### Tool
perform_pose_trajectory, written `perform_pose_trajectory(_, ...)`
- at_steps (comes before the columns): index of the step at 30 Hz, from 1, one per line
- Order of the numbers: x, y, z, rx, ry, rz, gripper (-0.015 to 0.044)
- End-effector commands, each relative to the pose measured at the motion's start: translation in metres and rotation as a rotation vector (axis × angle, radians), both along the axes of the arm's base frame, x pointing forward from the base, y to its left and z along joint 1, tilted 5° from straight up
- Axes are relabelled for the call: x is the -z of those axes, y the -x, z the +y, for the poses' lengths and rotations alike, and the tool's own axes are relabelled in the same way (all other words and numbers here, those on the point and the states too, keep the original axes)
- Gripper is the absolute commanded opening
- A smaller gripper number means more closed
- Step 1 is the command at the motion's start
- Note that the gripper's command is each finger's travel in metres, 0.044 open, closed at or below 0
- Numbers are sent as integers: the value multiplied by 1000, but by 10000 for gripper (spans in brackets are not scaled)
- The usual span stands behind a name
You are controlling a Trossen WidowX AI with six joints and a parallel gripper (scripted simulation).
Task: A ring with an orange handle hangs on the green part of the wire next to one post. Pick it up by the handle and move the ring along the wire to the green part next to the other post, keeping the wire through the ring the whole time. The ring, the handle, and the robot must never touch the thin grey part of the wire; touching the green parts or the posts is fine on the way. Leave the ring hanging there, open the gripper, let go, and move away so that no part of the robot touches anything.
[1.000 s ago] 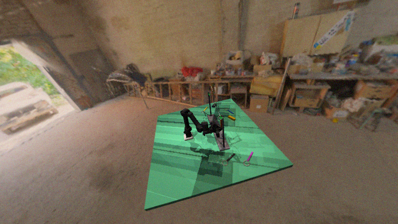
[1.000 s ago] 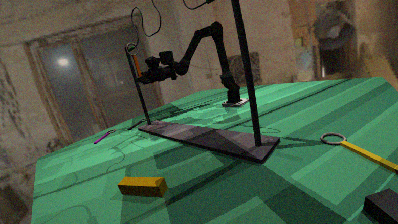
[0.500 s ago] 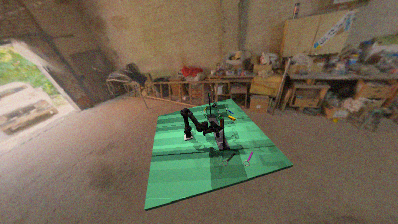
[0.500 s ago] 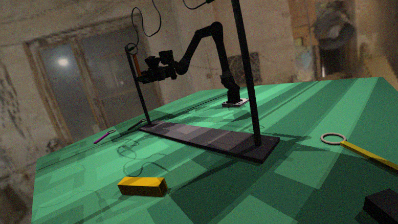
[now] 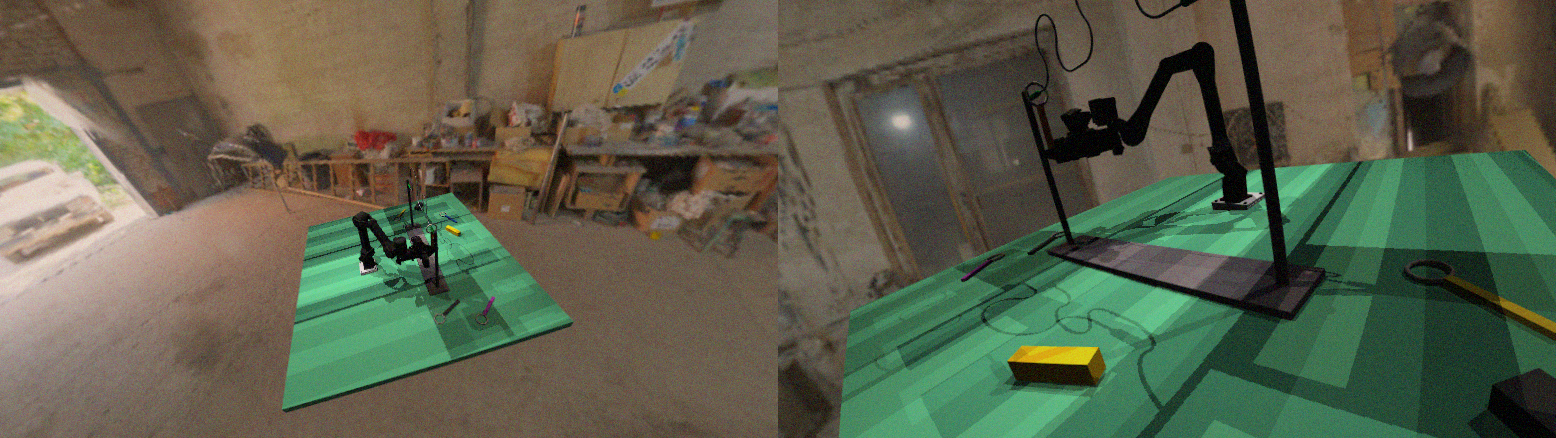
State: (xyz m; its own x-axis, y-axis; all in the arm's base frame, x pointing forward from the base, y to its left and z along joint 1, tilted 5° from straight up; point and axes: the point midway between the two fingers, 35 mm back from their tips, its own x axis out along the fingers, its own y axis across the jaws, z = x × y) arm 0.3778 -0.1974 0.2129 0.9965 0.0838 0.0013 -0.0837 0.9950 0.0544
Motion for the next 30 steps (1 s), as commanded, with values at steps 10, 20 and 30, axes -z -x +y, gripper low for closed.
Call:
perform_pose_trajectory(10,0,2,14,3,-11,2,-150)
perform_pose_trajectory(20,-1,3,25,3,-23,3,-150)
perform_pose_trajectory(30,-2,4,41,4,-70,8,-150)
